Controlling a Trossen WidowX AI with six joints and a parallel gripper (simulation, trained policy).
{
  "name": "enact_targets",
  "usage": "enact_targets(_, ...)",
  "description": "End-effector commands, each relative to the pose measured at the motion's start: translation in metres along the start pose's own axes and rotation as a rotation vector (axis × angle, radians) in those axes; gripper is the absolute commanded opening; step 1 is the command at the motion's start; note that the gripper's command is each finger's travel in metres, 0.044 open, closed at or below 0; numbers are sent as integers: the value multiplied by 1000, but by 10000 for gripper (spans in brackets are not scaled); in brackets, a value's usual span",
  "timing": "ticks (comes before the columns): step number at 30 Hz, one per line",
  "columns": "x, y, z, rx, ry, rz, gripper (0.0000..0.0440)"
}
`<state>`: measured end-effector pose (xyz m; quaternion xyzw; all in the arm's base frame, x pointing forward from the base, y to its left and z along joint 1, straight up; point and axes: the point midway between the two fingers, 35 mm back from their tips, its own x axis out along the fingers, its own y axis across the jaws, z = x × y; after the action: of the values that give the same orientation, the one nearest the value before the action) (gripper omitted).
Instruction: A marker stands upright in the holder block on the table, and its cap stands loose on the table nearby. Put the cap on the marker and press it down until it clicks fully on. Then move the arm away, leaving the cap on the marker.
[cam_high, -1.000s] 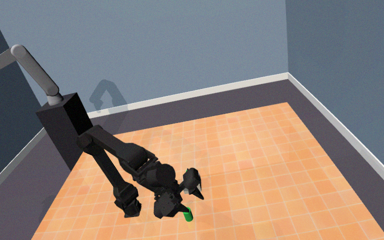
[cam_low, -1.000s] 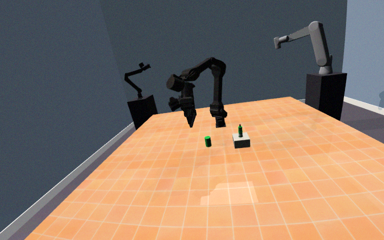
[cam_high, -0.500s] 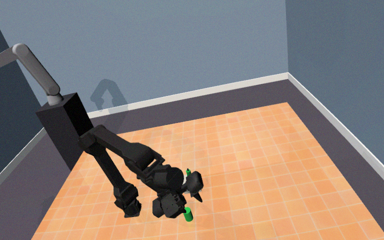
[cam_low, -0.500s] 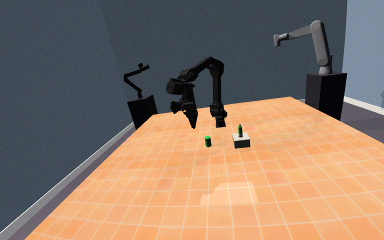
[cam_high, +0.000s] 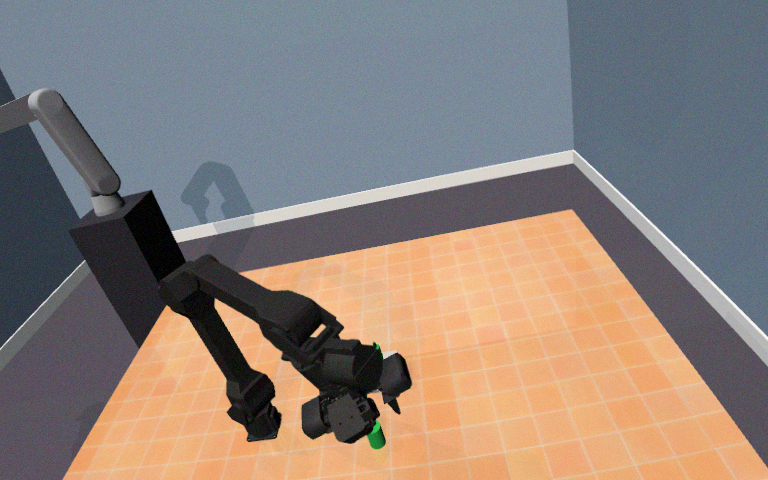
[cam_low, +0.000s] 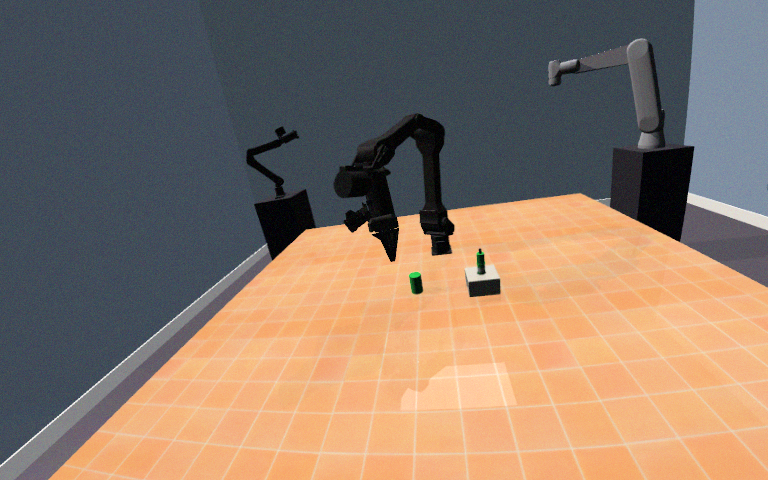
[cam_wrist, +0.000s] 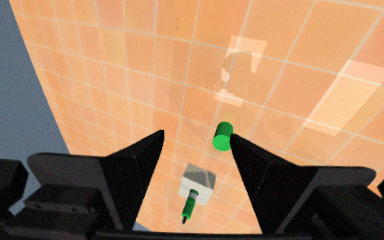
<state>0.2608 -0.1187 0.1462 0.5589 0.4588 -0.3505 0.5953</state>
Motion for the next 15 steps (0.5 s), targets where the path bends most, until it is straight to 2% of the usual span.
enact_targets(1,4,-3,-2,-4,13,-40,321)
enact_targets(15,15,-10,-12,-27,42,-160,321)
